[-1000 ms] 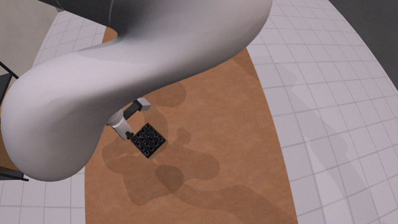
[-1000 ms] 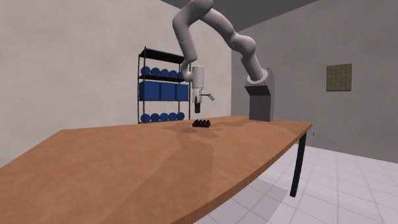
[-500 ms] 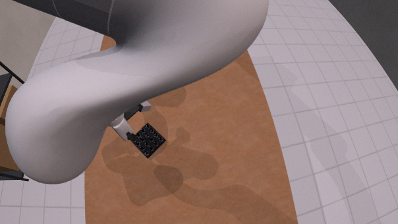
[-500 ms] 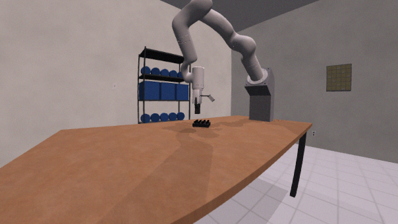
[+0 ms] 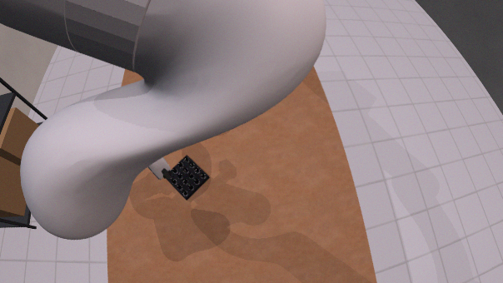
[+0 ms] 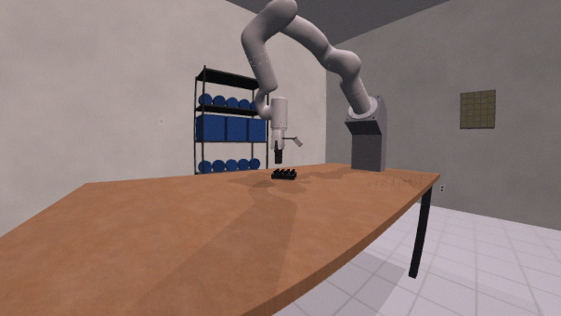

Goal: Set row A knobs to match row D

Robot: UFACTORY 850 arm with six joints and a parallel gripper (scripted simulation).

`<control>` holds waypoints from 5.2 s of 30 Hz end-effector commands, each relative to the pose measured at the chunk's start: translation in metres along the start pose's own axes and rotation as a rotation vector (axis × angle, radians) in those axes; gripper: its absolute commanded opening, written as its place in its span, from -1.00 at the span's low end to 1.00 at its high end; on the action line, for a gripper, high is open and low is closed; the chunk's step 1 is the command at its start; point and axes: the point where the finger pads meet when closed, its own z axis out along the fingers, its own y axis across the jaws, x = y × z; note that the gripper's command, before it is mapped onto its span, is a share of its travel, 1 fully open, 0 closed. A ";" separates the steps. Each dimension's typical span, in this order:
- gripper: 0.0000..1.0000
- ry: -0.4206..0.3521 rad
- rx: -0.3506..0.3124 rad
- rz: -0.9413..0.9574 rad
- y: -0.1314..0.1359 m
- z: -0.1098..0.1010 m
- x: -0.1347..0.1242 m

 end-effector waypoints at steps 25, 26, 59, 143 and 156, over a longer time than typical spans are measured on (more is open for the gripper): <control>-0.61 -0.001 0.000 0.000 0.000 0.022 0.000; -0.61 -0.001 0.000 0.000 0.000 0.022 0.000; -0.61 -0.001 0.000 0.000 0.000 0.022 0.000; -0.84 -0.001 0.000 0.000 0.000 0.034 0.000; -0.84 -0.001 0.000 0.000 0.000 0.034 0.000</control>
